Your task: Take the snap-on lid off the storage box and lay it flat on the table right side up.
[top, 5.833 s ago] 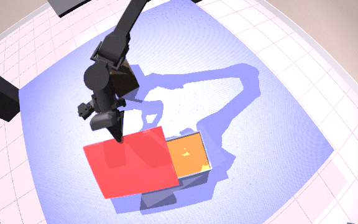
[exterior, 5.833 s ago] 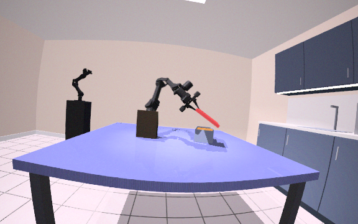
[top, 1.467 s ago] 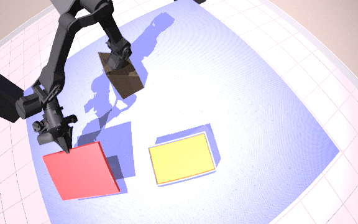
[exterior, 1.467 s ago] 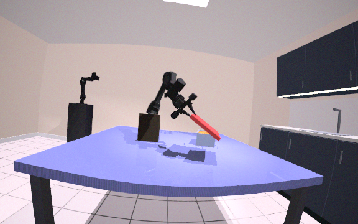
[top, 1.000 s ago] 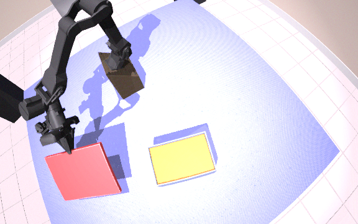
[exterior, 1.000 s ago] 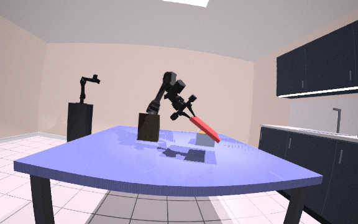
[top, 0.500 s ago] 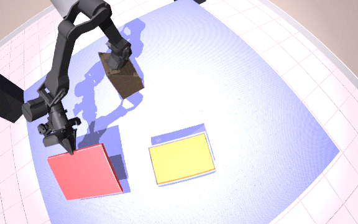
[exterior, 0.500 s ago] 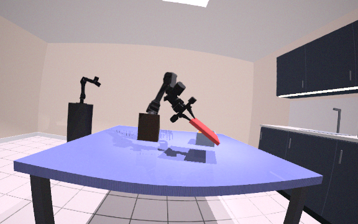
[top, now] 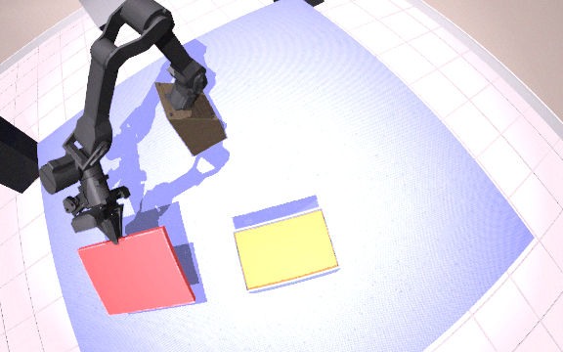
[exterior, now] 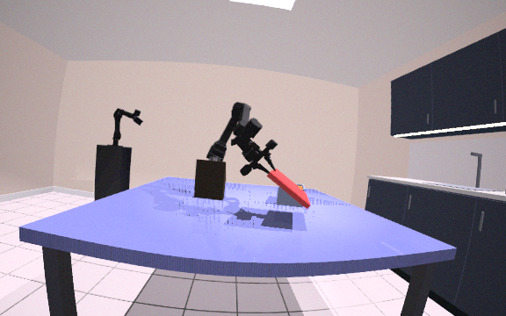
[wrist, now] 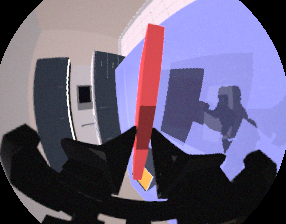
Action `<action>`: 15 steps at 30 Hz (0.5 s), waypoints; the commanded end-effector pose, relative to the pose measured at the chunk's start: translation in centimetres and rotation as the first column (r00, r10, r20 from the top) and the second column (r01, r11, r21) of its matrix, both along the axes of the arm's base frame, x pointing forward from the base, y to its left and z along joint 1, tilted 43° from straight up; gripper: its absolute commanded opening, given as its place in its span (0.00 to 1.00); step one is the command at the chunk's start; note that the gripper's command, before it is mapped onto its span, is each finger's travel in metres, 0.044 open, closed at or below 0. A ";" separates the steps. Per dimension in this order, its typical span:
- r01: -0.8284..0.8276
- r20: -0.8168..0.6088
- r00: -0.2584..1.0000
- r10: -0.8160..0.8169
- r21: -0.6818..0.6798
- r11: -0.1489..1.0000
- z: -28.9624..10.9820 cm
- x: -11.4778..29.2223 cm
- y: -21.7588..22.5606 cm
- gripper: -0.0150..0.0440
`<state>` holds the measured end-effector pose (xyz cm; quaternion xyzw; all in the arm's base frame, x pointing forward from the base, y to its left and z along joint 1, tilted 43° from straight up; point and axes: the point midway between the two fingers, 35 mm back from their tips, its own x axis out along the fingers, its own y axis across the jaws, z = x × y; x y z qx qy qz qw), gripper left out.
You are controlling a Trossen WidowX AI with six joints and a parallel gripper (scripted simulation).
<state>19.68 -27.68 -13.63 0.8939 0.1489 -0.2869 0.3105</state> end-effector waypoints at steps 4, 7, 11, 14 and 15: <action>0.003 0.004 1.000 -0.003 0.000 1.000 -0.4 0.1 0.4 0.25; 0.003 0.004 1.000 -0.003 0.000 1.000 -0.6 0.2 0.5 0.25; 0.003 0.004 1.000 -0.003 0.000 1.000 -0.8 0.2 0.7 0.25; 0.003 0.004 1.000 -0.003 0.000 1.000 -1.0 0.3 0.9 0.25; 0.003 0.004 1.000 -0.003 0.000 1.000 -1.1 0.3 0.9 0.25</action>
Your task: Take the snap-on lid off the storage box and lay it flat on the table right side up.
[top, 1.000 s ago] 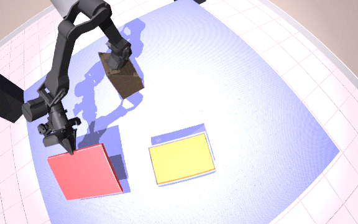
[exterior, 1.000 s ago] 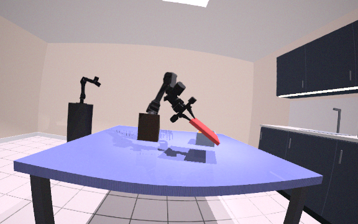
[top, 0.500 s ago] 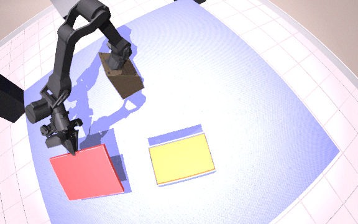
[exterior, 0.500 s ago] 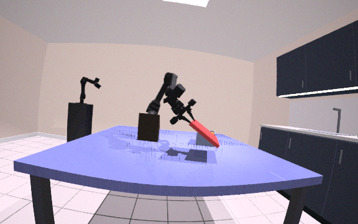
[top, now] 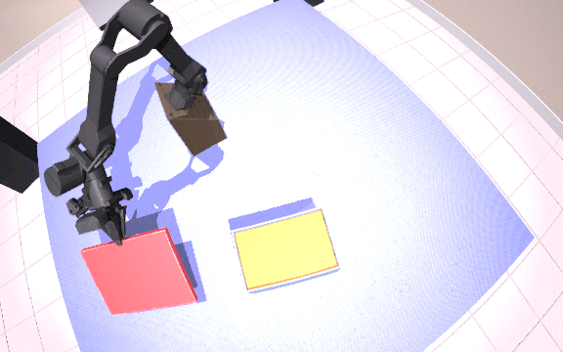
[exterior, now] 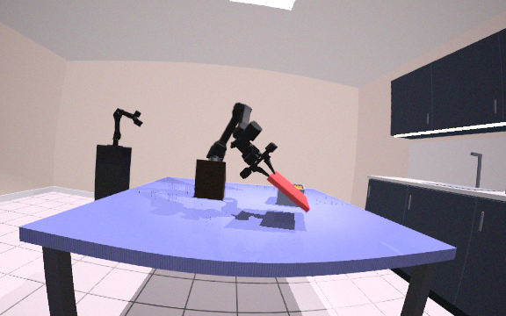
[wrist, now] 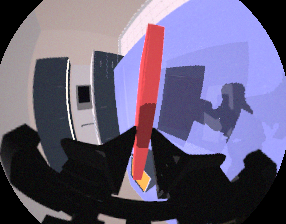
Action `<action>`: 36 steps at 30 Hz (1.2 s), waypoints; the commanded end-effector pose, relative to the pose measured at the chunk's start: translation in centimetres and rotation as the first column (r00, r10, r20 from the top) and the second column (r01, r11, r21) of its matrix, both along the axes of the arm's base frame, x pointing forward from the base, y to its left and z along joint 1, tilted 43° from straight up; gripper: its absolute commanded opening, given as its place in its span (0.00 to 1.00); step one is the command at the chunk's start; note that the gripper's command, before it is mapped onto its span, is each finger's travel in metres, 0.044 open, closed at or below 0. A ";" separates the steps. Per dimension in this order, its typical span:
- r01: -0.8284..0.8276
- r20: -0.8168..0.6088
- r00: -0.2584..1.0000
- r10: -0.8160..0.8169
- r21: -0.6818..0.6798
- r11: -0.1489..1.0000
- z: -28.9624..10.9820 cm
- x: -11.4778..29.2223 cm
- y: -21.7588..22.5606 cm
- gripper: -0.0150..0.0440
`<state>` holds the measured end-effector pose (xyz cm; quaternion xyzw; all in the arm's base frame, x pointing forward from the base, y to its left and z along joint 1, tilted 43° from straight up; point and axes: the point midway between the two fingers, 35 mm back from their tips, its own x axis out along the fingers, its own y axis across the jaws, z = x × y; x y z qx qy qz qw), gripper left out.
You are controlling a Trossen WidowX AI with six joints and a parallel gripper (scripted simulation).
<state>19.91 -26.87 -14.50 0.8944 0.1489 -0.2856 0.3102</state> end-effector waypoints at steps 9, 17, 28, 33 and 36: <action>0.003 0.001 1.000 -0.003 -0.001 1.000 -0.7 0.2 0.6 0.25; 0.003 0.002 1.000 -0.003 -0.001 1.000 -1.2 0.3 1.0 0.25; 0.003 0.002 1.000 -0.003 -0.001 1.000 -1.9 0.5 1.6 0.25; 0.003 0.002 1.000 -0.003 -0.001 1.000 -2.2 0.5 1.9 0.25; 0.003 0.002 1.000 -0.003 0.000 1.000 -2.4 0.6 2.0 0.25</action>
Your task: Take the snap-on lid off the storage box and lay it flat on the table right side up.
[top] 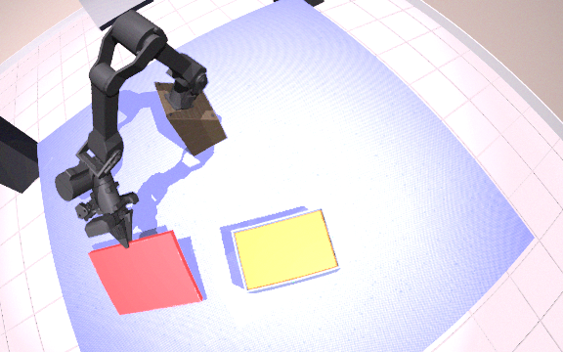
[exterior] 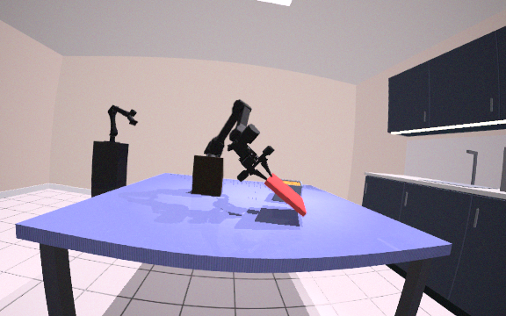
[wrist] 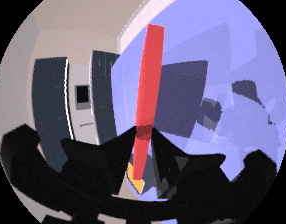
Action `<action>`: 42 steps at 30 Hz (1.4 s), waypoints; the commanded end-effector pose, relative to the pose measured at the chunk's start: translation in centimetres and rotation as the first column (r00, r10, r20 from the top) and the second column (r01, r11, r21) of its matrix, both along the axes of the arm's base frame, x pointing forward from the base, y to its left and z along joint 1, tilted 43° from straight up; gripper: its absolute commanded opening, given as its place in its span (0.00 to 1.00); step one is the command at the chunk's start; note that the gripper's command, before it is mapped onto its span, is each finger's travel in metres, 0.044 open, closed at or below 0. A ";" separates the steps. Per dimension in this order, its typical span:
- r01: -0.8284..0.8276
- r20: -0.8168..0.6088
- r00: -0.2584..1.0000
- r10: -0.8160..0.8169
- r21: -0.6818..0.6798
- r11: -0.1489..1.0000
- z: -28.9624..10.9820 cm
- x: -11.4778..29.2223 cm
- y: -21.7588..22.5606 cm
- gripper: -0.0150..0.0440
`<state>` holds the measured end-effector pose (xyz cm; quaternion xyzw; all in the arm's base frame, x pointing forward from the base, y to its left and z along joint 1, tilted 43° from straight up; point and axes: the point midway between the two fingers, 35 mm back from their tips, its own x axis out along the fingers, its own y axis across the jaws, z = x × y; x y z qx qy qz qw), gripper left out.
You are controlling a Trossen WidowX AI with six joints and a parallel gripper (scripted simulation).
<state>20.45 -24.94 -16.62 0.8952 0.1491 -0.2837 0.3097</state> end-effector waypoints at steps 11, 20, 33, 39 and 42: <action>0.004 -0.001 1.000 -0.004 -0.002 1.000 -0.9 0.2 0.7 0.25; 0.004 -0.001 1.000 -0.004 -0.002 1.000 -1.4 0.3 1.2 0.25; 0.004 -0.001 1.000 -0.004 -0.002 1.000 -2.2 0.5 1.9 0.25; 0.004 -0.001 1.000 -0.004 -0.002 1.000 -2.6 0.6 2.2 0.25; 0.004 -0.001 1.000 -0.004 -0.001 1.000 -2.7 0.6 2.3 0.25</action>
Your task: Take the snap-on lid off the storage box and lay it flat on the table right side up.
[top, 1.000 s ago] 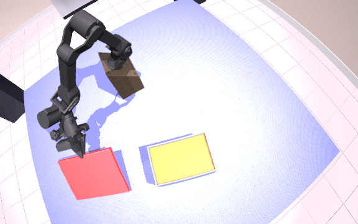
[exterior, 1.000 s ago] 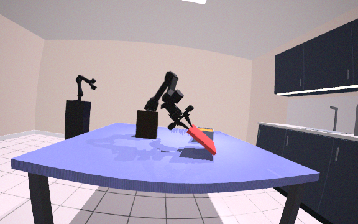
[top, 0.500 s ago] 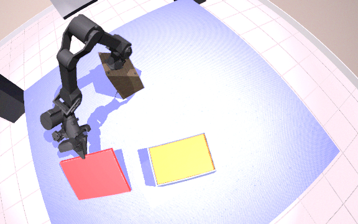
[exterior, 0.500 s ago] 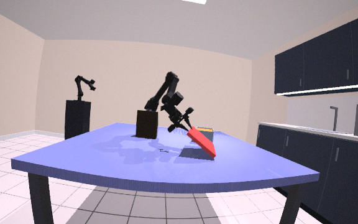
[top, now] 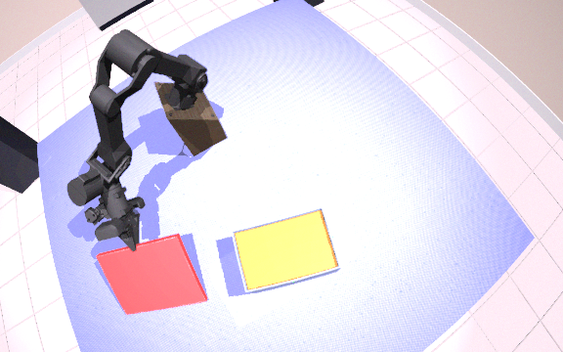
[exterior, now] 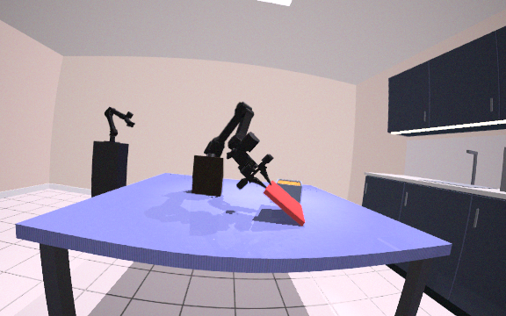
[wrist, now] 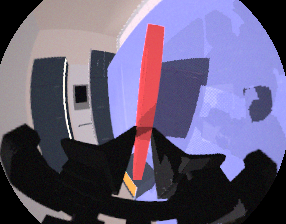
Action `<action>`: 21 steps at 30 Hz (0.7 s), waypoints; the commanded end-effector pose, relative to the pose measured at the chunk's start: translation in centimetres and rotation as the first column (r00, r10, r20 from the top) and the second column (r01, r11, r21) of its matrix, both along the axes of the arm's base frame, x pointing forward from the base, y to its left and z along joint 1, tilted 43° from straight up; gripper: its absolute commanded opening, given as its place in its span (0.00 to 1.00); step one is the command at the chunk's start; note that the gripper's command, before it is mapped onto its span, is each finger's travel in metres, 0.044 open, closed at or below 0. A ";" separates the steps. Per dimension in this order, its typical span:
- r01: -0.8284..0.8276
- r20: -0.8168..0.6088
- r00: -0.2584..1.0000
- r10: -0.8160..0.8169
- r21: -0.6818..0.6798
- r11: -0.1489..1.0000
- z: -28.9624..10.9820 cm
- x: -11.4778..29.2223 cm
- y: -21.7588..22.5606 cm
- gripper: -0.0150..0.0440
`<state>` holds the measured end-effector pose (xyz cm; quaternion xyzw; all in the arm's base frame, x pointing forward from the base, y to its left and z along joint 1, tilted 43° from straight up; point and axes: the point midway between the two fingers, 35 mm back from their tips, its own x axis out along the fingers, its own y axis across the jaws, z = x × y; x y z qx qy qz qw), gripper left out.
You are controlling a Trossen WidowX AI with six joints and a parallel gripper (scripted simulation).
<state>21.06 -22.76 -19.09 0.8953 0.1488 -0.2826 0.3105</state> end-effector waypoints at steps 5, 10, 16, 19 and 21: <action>0.005 -0.003 1.000 -0.005 0.000 1.000 -0.6 0.1 0.4 0.25; 0.005 -0.003 1.000 -0.005 0.000 1.000 -0.9 0.2 0.7 0.25; 0.005 -0.003 1.000 -0.005 0.000 1.000 -1.2 0.3 1.0 0.25; 0.005 -0.003 1.000 -0.005 0.000 1.000 -1.4 0.3 1.2 0.25; 0.005 -0.002 1.000 -0.005 0.000 1.000 -1.5 0.3 1.3 0.25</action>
